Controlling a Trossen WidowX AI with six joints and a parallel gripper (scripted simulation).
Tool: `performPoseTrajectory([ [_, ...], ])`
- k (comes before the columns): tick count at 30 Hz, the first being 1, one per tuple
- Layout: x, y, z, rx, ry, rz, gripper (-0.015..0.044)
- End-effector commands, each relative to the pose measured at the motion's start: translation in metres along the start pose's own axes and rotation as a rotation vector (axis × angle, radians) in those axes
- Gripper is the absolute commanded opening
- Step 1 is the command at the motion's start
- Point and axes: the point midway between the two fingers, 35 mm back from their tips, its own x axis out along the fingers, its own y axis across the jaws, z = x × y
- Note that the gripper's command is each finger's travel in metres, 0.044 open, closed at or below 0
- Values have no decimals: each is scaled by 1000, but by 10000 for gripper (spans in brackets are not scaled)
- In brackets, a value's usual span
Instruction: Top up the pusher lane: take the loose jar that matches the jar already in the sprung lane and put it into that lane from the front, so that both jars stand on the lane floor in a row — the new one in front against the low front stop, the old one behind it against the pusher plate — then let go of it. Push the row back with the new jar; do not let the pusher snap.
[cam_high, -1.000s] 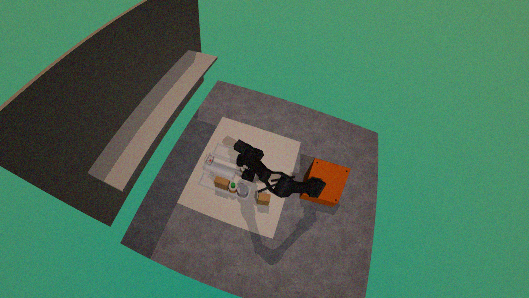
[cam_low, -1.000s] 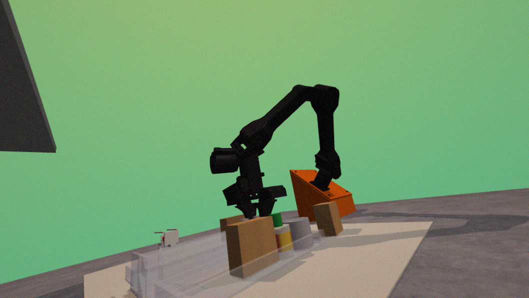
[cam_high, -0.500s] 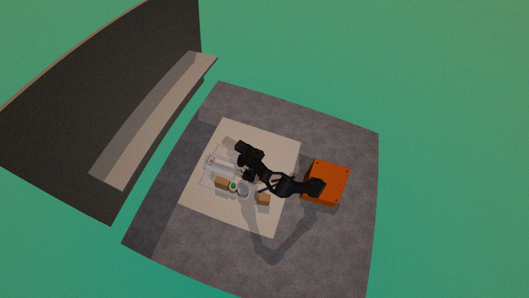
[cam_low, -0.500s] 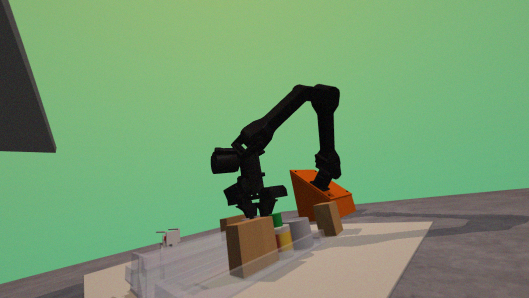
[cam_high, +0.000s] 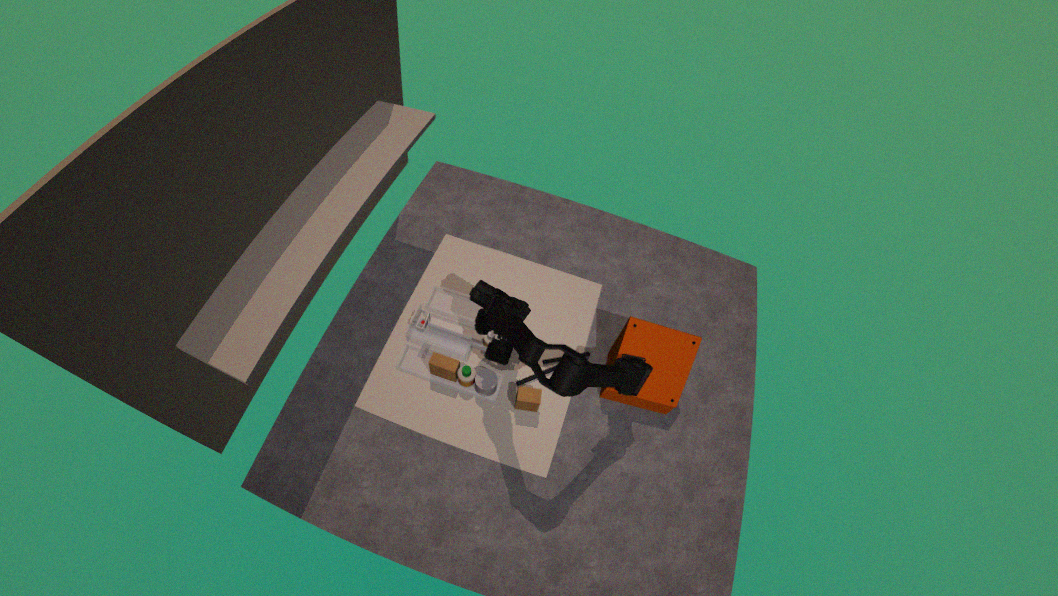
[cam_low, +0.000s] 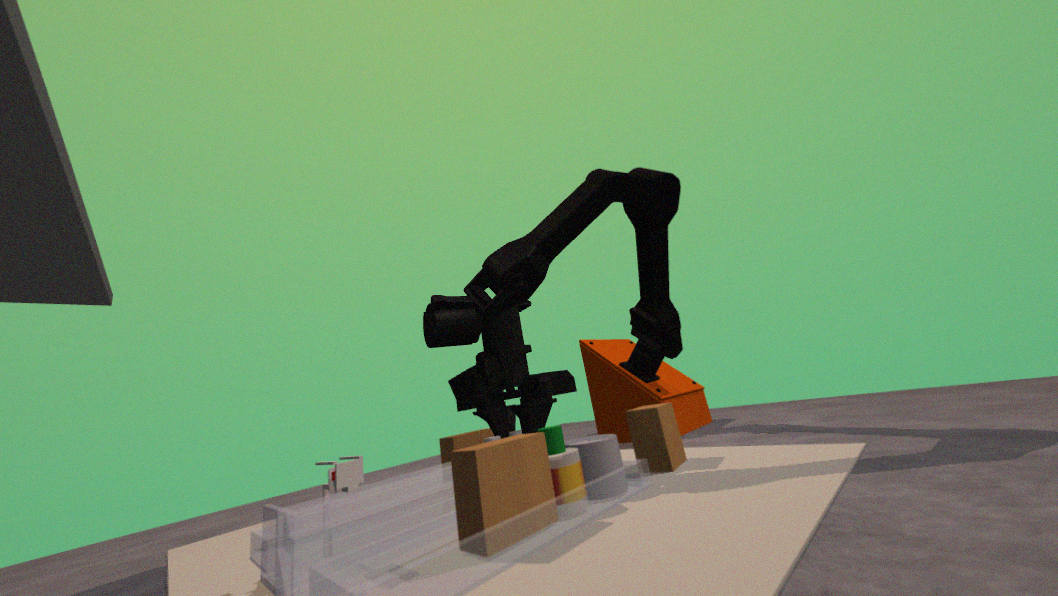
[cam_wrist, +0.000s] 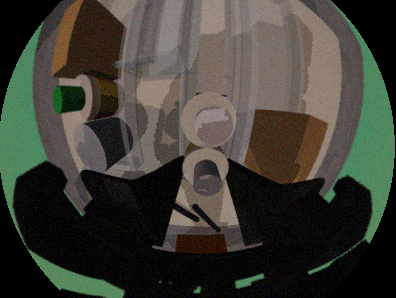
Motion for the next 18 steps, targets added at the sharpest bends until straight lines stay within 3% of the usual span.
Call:
performPoseTrajectory([
  [1, 0, 3, 2, -11, -9, 10, 0],
  [18, 0, 0, -3, -11, -9, 10, 0],
])
